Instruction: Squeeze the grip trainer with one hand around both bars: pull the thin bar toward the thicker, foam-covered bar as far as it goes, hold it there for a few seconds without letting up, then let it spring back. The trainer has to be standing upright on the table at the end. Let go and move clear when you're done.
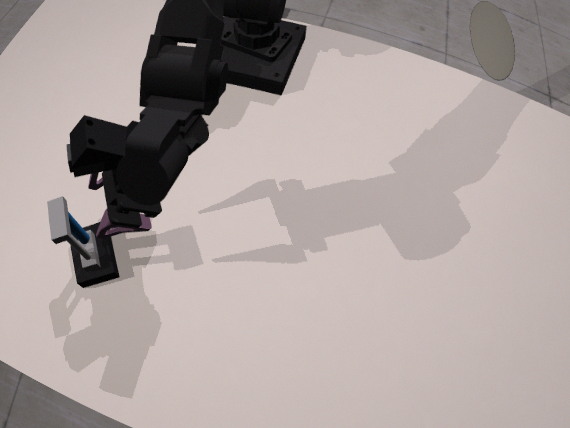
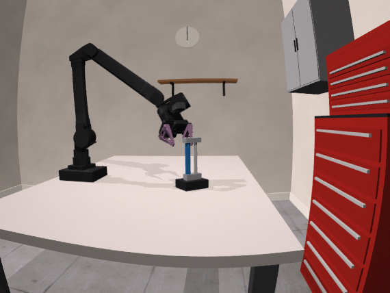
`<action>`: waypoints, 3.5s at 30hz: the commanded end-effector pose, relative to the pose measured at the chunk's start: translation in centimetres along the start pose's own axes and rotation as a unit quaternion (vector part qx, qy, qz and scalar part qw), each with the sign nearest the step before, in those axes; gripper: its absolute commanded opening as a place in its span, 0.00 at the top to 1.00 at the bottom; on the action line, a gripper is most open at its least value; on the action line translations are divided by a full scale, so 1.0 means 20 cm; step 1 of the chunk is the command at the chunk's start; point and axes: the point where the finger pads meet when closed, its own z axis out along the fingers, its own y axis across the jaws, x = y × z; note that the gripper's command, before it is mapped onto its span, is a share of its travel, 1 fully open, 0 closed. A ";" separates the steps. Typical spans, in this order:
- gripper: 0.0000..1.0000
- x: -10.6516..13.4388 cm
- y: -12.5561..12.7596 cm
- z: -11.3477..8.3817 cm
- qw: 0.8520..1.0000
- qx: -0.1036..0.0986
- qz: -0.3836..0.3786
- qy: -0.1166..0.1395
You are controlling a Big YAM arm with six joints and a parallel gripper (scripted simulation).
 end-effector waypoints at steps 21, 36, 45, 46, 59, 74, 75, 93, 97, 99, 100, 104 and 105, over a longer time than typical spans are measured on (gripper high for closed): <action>0.24 -0.15 0.09 -0.31 0.999 -0.022 0.036 -0.015; 0.24 -0.14 0.09 -0.29 0.999 -0.020 0.036 -0.015; 0.24 -0.14 0.09 -0.29 0.999 -0.020 0.036 -0.015; 0.24 -0.14 0.09 -0.29 0.999 -0.020 0.036 -0.015; 0.24 -0.14 0.09 -0.29 0.999 -0.020 0.036 -0.015; 0.24 -0.14 0.09 -0.29 0.999 -0.020 0.036 -0.015; 0.24 -0.14 0.09 -0.29 0.999 -0.020 0.036 -0.015; 0.24 -0.14 0.09 -0.29 0.999 -0.020 0.036 -0.015; 0.24 -0.14 0.09 -0.29 0.999 -0.020 0.036 -0.015; 0.24 -0.14 0.09 -0.29 0.999 -0.020 0.036 -0.015; 0.24 -0.14 0.09 -0.29 0.999 -0.020 0.036 -0.015; 0.24 -0.14 0.09 -0.29 0.999 -0.020 0.036 -0.015; 0.24 -0.14 0.09 -0.29 0.999 -0.020 0.036 -0.015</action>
